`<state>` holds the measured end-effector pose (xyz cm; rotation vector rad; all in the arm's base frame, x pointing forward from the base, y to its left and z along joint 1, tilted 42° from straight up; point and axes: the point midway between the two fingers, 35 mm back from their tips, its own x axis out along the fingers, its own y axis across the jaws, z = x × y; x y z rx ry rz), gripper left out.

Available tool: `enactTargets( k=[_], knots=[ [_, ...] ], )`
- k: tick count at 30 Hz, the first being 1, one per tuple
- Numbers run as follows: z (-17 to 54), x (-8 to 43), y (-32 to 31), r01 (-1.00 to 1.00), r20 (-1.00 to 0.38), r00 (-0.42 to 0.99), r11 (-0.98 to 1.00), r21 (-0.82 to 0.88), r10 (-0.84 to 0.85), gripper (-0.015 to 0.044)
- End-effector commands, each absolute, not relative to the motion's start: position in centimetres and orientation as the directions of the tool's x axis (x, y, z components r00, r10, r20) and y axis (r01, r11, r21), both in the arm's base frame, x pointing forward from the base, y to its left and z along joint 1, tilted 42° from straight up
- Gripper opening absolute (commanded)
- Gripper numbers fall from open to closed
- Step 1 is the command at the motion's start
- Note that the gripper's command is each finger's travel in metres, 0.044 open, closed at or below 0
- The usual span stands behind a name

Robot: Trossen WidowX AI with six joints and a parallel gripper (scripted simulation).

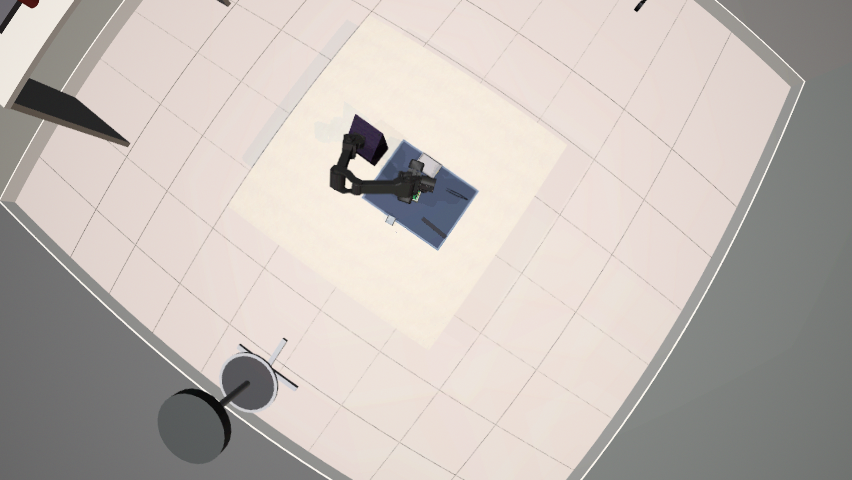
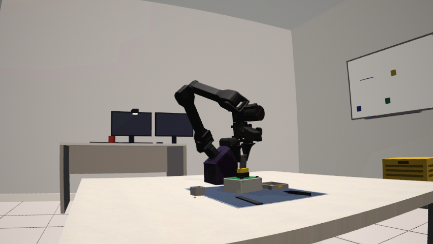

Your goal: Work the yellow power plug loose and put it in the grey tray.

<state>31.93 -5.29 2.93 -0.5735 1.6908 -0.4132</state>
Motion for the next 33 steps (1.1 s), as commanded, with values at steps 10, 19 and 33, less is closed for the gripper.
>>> enactTargets(
  k=[10, 19, 33],
  knots=[
    [2.9, 31.9, -2.9, -0.167, -0.652, -0.071, 0.653, -0.739, -0.755, 0.0000],
    [4.0, 32.1, -3.7, -0.154, -0.760, -0.096, 0.764, -0.627, -0.643, 0.0000],
    [4.0, 32.1, -3.4, -0.156, -0.743, -0.092, 0.747, -0.646, -0.662, 0.0000]
  ],
)
